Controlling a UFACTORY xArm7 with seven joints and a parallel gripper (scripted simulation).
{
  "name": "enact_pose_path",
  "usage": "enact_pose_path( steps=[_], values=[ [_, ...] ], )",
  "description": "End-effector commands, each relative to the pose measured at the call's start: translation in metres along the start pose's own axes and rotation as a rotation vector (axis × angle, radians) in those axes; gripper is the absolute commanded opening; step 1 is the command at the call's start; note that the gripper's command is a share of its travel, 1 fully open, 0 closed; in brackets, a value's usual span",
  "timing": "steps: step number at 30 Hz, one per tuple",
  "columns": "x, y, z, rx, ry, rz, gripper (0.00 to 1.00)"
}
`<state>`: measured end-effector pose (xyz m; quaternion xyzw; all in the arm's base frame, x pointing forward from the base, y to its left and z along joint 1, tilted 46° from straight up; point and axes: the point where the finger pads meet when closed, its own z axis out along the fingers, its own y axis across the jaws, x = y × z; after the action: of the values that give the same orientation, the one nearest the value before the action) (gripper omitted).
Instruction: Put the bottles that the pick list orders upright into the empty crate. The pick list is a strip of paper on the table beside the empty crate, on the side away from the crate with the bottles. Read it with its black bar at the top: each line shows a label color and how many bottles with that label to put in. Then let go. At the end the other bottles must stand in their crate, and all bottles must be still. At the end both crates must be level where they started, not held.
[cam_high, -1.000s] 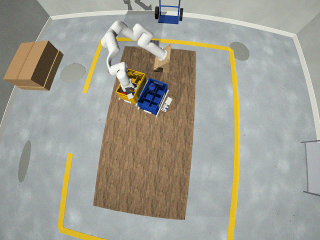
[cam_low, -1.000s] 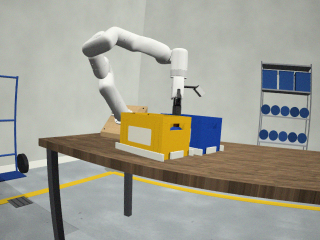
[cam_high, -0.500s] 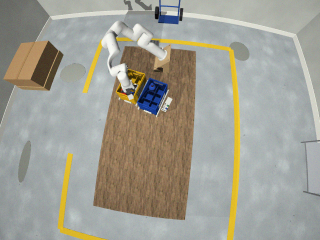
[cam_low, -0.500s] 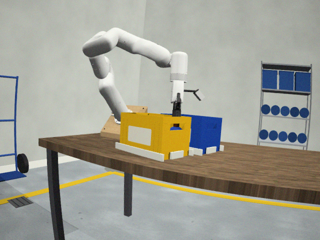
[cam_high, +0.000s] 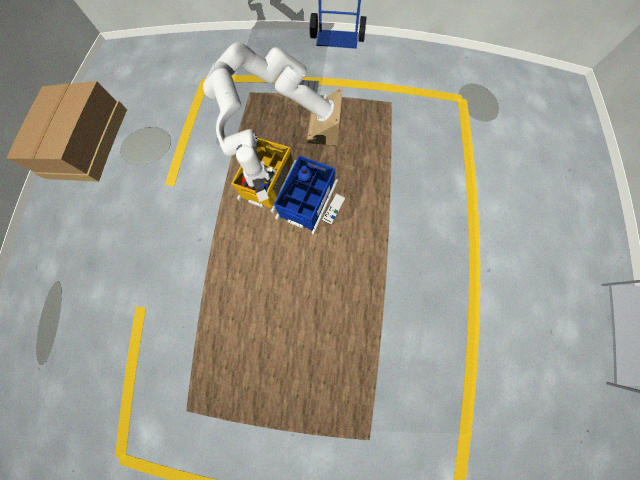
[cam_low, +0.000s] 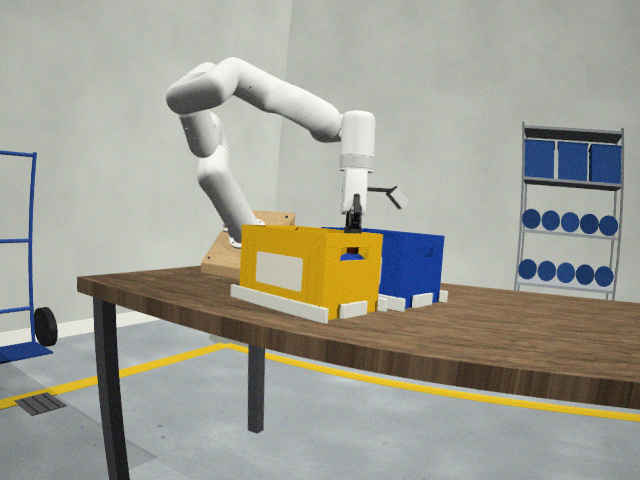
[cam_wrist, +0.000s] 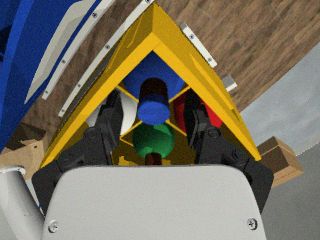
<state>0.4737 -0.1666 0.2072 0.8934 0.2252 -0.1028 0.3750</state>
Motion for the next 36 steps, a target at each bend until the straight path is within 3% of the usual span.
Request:
enact_pose_path(
  steps=[1,14,15,36],
  values=[
    [0.0016,0.0002,0.0046,-0.002,0.004,-0.001,0.65],
    [0.0016,0.0002,0.0053,-0.002,0.004,-0.001,0.65],
    [0.0016,0.0002,0.0019,-0.002,0.004,-0.001,0.00],
    [0.0016,0.0002,0.0019,-0.002,0.004,-0.001,0.00]
  ],
)
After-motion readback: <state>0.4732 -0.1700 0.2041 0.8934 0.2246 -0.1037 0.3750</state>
